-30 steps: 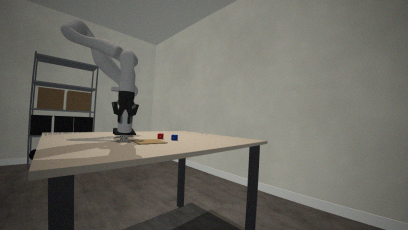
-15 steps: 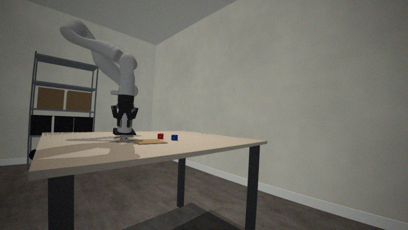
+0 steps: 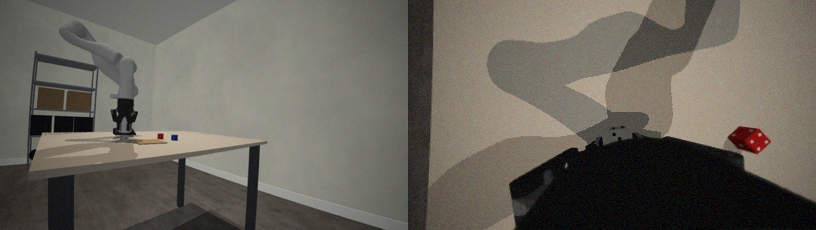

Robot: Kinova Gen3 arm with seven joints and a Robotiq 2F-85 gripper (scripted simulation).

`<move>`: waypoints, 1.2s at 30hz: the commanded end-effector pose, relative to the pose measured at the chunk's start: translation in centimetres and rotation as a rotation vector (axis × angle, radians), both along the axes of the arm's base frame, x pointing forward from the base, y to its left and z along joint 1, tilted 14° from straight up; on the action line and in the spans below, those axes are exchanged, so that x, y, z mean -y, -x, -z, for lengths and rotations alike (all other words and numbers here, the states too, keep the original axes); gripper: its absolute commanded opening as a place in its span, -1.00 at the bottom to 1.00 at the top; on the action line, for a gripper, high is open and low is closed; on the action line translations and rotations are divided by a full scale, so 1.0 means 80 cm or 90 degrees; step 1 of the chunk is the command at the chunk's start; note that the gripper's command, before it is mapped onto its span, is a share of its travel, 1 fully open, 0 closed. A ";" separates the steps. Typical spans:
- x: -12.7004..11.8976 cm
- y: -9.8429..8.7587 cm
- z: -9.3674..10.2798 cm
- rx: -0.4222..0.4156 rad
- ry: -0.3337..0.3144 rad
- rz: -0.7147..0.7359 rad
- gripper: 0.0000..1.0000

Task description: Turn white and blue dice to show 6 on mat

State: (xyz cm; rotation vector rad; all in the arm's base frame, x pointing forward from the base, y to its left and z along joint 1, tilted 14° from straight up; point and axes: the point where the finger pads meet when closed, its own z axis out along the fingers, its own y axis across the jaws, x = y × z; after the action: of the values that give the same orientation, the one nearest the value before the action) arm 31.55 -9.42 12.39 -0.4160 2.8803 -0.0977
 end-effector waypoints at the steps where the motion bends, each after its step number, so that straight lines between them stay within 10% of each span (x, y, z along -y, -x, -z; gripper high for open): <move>1: -0.005 -0.001 0.005 0.001 -0.005 -0.004 -0.07; 36: -0.004 -0.003 0.011 0.001 -0.005 -0.004 -0.07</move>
State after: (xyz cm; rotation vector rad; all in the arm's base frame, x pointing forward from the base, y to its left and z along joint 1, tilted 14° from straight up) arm 31.75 -9.25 11.59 -0.4221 2.8797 -0.0914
